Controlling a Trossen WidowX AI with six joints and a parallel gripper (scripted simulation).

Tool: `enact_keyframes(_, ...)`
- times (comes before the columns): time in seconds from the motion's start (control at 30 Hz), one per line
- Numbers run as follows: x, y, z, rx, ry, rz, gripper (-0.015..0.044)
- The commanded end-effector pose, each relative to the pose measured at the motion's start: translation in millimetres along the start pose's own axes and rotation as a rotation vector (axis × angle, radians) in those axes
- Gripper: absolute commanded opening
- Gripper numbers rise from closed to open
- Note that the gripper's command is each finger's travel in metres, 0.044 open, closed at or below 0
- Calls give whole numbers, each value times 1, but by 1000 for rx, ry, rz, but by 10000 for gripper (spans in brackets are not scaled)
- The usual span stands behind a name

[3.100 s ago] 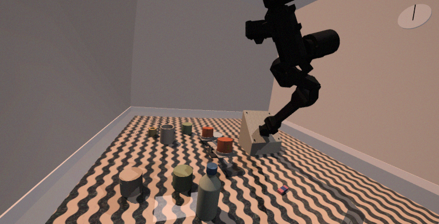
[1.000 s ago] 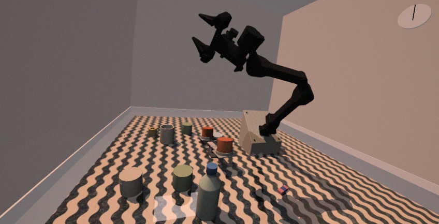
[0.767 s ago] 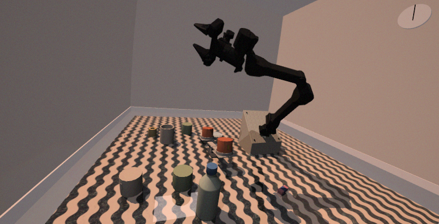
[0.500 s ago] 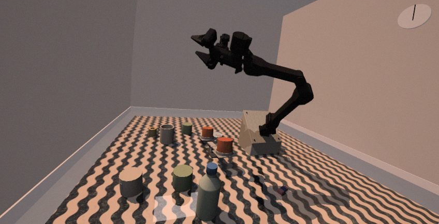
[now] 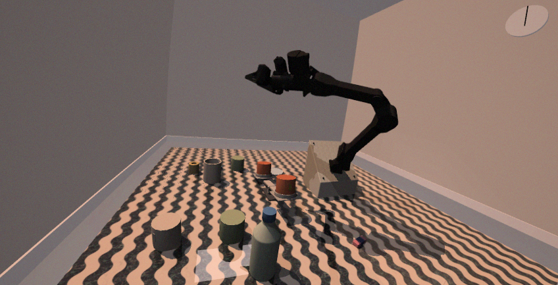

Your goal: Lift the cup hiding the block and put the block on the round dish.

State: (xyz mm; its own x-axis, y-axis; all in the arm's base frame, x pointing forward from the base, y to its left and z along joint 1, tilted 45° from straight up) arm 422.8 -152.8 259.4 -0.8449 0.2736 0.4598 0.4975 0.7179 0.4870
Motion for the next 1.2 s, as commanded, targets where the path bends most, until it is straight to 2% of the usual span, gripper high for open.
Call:
enact_keyframes(0.0,0,-18,15,77,82,16,440)
enact_keyframes(0.3,6,-66,55,263,306,12,440)
enact_keyframes(0.57,23,-105,95,393,508,-64,440)
enact_keyframes(0.9,62,-141,147,487,713,-282,440)
enact_keyframes(1.17,102,-153,183,489,757,-533,440)
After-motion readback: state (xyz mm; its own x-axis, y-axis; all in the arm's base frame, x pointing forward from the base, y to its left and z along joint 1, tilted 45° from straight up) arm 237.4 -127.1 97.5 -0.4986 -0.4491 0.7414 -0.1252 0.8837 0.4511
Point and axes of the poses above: the point midway between the two fingers, 35 mm back from their tips, its own x axis back along the fingers, its own y axis across the jaws, z = x × y, the point moved 3 cm from there along x, back along the fingers, and after that the axes turned 12 degrees about x, right-handed, at the moved point
